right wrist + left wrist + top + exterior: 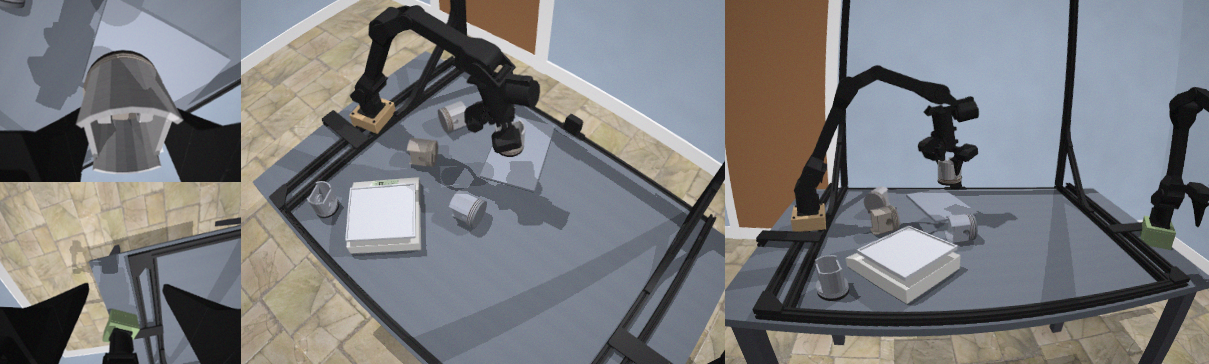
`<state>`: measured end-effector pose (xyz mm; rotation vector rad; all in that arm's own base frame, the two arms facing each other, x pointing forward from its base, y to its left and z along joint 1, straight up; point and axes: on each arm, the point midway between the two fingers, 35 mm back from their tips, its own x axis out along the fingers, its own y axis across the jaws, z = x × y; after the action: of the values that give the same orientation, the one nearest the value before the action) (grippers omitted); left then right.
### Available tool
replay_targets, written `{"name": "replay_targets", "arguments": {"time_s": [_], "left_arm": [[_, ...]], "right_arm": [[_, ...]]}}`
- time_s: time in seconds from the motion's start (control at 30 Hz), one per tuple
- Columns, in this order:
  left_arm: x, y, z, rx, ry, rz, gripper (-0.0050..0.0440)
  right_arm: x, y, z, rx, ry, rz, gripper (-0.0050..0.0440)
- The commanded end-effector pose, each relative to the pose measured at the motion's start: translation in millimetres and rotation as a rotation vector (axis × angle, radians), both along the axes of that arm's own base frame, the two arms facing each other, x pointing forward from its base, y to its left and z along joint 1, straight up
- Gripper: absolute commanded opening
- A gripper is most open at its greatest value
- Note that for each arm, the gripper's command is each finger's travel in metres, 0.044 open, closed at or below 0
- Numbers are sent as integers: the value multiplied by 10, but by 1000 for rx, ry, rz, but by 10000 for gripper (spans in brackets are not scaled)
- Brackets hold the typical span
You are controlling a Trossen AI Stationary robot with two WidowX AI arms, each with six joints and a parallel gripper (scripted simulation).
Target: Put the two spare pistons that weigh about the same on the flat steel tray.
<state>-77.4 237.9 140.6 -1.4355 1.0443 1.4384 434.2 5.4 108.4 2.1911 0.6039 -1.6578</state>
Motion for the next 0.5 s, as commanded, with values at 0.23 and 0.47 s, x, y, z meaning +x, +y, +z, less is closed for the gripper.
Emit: {"name": "replay_targets", "arguments": {"time_s": [0.23,0.47], "left_arm": [[3,-1,-1,-1,-2,-1,440],[3,-1,-1,-1,-2,-1,440]], "right_arm": [[21,13,-170,1,0,-4,158],[32,20,-269,1,0,-4,158]]}}
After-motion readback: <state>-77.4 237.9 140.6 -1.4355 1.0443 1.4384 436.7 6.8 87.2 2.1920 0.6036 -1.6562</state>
